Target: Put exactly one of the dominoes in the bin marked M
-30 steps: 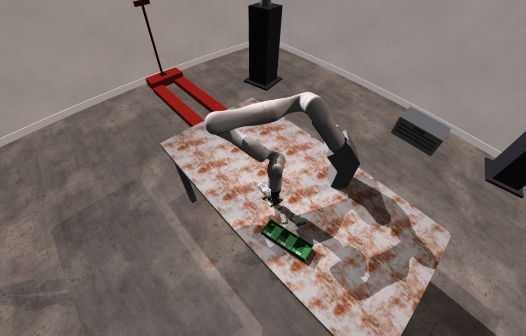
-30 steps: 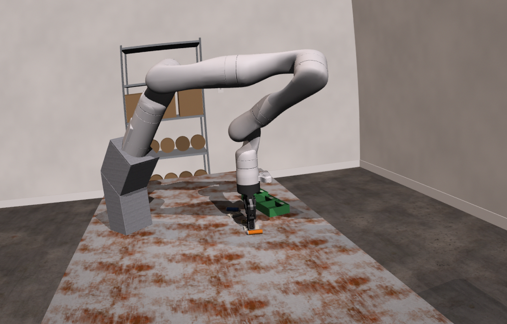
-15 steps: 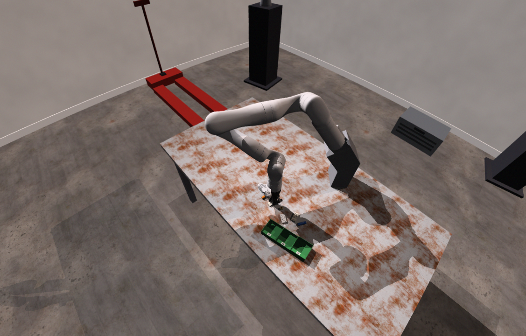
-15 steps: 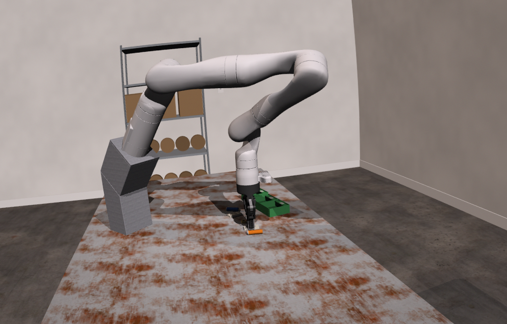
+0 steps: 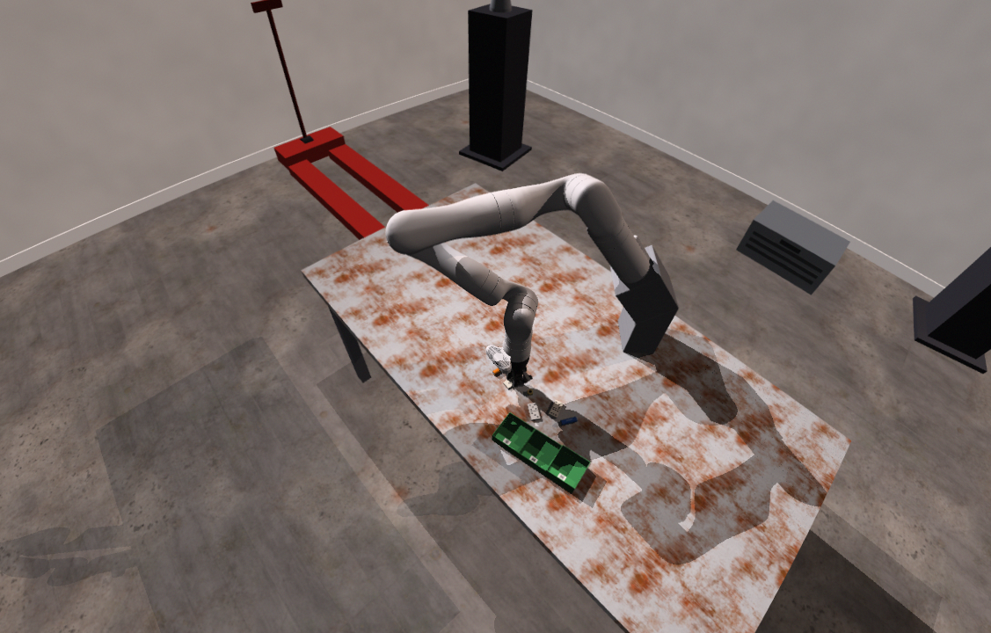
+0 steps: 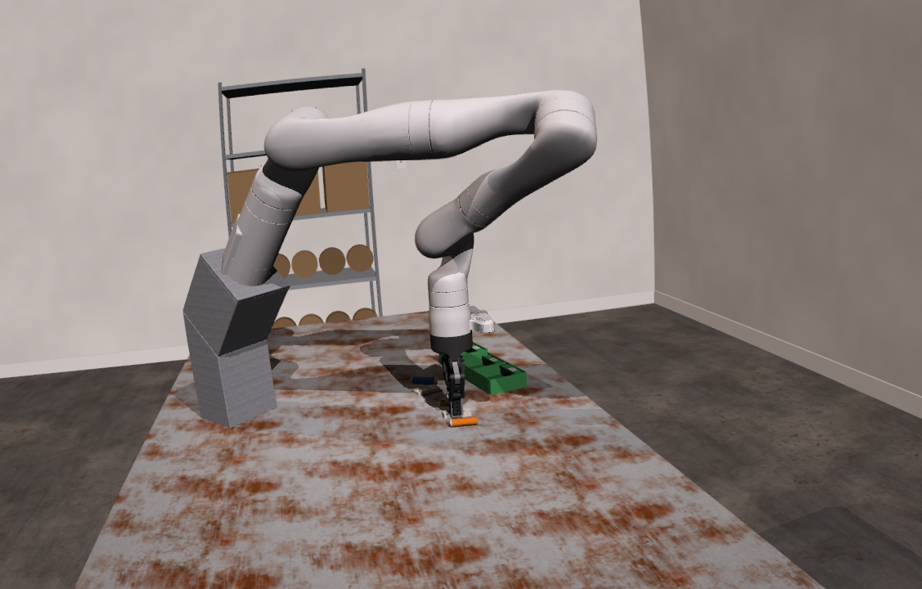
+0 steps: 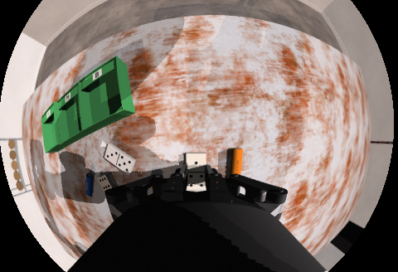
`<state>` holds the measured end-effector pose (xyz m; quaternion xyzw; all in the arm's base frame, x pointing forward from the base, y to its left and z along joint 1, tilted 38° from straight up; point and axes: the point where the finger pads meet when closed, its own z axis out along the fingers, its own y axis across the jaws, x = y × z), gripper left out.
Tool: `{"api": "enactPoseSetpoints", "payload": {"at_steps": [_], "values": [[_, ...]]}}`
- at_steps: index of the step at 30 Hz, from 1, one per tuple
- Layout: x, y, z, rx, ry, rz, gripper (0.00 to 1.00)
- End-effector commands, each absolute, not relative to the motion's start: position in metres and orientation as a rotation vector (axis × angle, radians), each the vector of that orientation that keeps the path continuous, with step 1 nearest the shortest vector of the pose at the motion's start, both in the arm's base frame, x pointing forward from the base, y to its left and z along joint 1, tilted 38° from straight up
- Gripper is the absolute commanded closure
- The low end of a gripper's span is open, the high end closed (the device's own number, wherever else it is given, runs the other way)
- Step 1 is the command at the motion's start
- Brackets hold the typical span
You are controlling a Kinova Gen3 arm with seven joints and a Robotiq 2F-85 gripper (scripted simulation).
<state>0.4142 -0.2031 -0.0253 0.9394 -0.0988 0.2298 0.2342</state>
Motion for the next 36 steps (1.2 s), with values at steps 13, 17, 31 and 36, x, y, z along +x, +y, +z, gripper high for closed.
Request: {"api": "enactPoseSetpoints", "payload": {"at_steps": [13,17,31,36], "values": [[0.411,-0.198,-0.017,2.579,-0.271,0.632,0.79],[0.407,-0.193,-0.009,2.579,-0.271,0.632,0.79],[0.391,-0.174,0.022,2.579,-0.271,0.632,0.79],[0.391,-0.174,0.022,2.579,-0.271,0.632,0.79]]}}
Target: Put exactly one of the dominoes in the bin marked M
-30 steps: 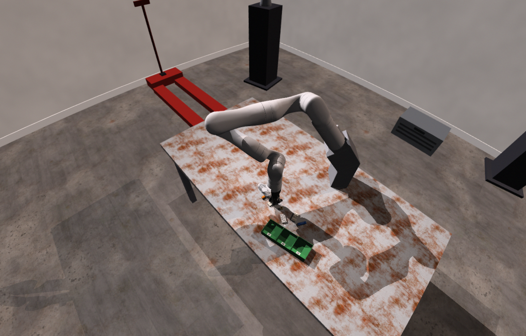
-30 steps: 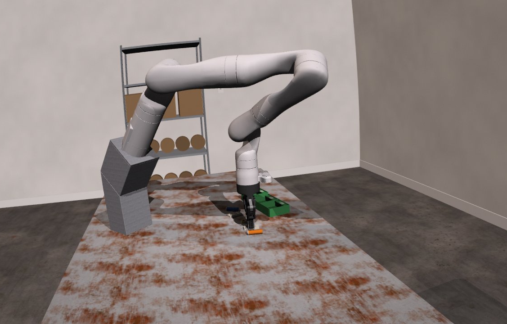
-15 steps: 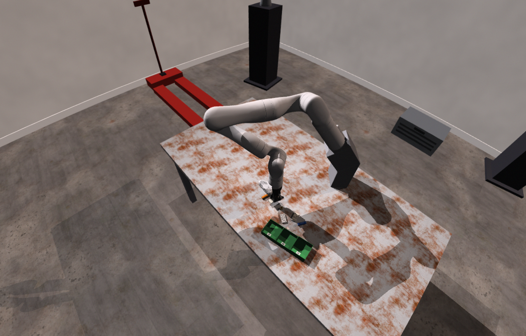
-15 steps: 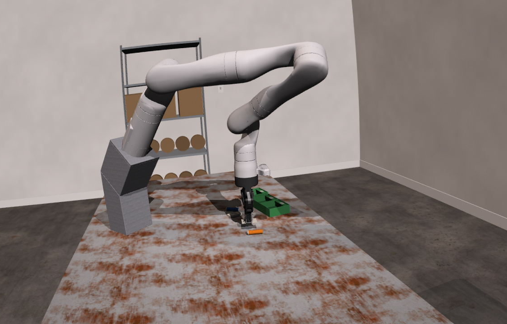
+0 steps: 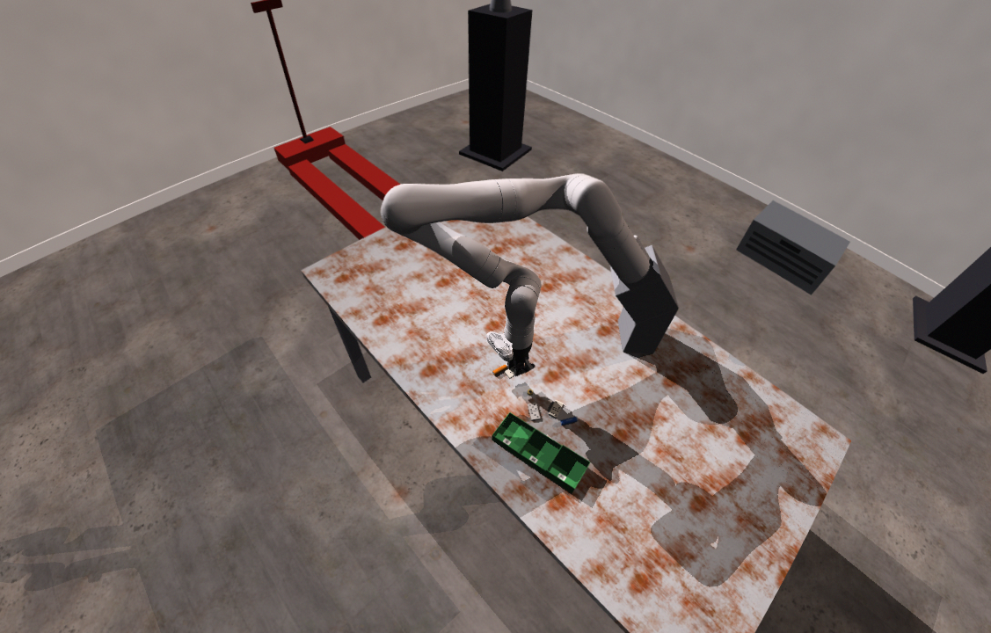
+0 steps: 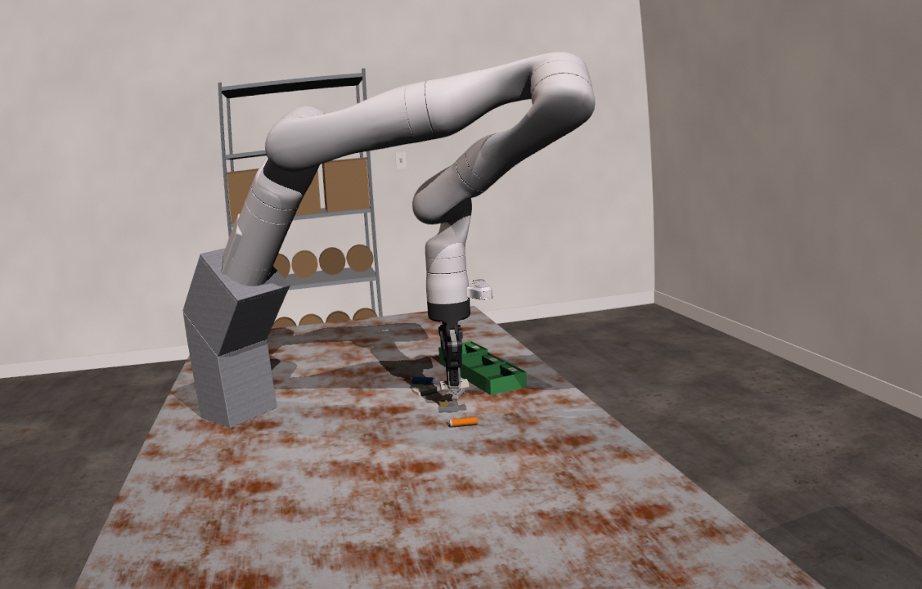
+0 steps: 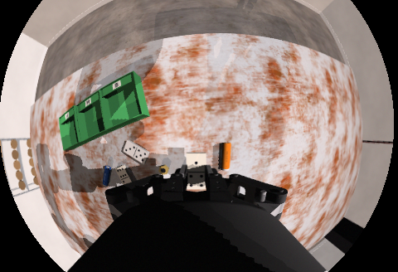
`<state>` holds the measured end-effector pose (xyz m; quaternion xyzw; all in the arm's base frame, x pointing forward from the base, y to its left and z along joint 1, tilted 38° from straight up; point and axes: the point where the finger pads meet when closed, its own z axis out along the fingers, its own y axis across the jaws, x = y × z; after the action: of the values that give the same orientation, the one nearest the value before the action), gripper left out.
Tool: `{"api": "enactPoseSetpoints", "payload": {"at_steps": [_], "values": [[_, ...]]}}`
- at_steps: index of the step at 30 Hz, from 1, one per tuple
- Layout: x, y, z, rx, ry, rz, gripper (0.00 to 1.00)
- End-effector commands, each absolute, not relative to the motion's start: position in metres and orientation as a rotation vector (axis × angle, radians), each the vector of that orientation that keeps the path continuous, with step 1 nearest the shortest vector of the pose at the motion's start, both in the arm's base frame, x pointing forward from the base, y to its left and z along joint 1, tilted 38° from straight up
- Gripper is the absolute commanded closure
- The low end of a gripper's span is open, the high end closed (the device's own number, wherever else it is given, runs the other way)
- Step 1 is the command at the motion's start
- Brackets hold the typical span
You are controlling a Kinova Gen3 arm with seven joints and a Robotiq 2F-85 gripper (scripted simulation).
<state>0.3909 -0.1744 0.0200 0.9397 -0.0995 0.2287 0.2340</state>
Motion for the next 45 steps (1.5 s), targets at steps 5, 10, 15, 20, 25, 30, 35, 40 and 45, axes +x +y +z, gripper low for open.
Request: {"api": "enactPoseSetpoints", "payload": {"at_steps": [5,10,15,20,25,30,35,40,45], "values": [[0.391,-0.174,0.022,2.579,-0.271,0.632,0.79],[0.391,-0.174,0.022,2.579,-0.271,0.632,0.79],[0.395,-0.169,0.02,2.579,-0.271,0.632,0.79],[0.411,-0.145,0.014,2.579,-0.271,0.632,0.79],[0.428,-0.121,0.007,2.579,-0.271,0.633,0.79],[0.438,-0.106,0.003,2.579,-0.271,0.633,0.79],[0.454,-0.082,-0.004,2.579,-0.271,0.633,0.79],[0.471,-0.058,-0.011,2.579,-0.271,0.633,0.79],[0.48,-0.046,-0.014,2.578,-0.402,0.668,0.79]]}}
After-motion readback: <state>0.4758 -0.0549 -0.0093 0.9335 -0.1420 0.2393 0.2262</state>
